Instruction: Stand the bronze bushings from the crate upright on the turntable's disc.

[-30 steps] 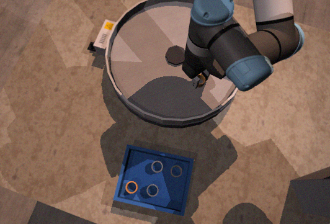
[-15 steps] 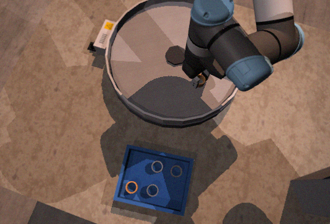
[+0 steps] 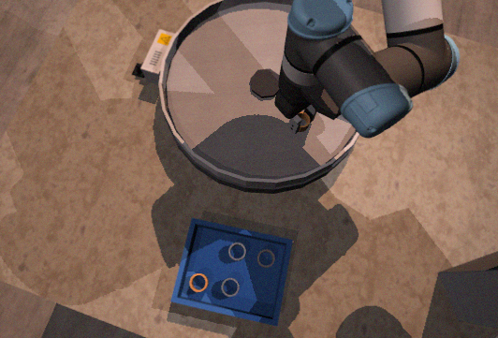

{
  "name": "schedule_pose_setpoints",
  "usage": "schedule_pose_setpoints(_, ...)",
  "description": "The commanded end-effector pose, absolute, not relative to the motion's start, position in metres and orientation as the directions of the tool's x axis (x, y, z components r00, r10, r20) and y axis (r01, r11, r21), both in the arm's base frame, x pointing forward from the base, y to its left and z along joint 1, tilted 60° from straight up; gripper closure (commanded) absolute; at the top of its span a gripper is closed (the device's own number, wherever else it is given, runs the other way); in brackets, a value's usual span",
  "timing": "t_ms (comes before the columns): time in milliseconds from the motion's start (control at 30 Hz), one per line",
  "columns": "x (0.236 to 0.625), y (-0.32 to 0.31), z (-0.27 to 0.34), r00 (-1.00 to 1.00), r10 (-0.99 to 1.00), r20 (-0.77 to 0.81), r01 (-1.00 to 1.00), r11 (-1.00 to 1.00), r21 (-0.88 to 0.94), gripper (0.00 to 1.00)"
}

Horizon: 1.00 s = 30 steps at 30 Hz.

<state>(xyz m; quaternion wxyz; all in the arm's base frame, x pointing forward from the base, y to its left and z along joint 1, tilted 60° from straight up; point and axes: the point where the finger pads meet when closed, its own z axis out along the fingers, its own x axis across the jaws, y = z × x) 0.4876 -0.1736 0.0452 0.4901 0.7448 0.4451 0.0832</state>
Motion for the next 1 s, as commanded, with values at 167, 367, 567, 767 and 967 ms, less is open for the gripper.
schedule_pose_setpoints(167, 0.4889, -0.1747, 0.0459, 0.591, 0.744, -0.311, 0.579, -0.123, 0.806, 0.22)
schedule_pose_setpoints(367, 0.4889, -0.1747, 0.0459, 0.591, 0.744, -0.311, 0.579, -0.123, 0.806, 0.22)
schedule_pose_setpoints(567, 0.4889, -0.1747, 0.0459, 0.591, 0.744, -0.311, 0.579, -0.123, 0.806, 0.22)
schedule_pose_setpoints(767, 0.4889, -0.1747, 0.0459, 0.591, 0.744, -0.311, 0.579, -0.123, 0.806, 0.22)
schedule_pose_setpoints(967, 0.4889, -0.1747, 0.0459, 0.591, 0.744, -0.311, 0.579, -0.123, 0.806, 0.22)
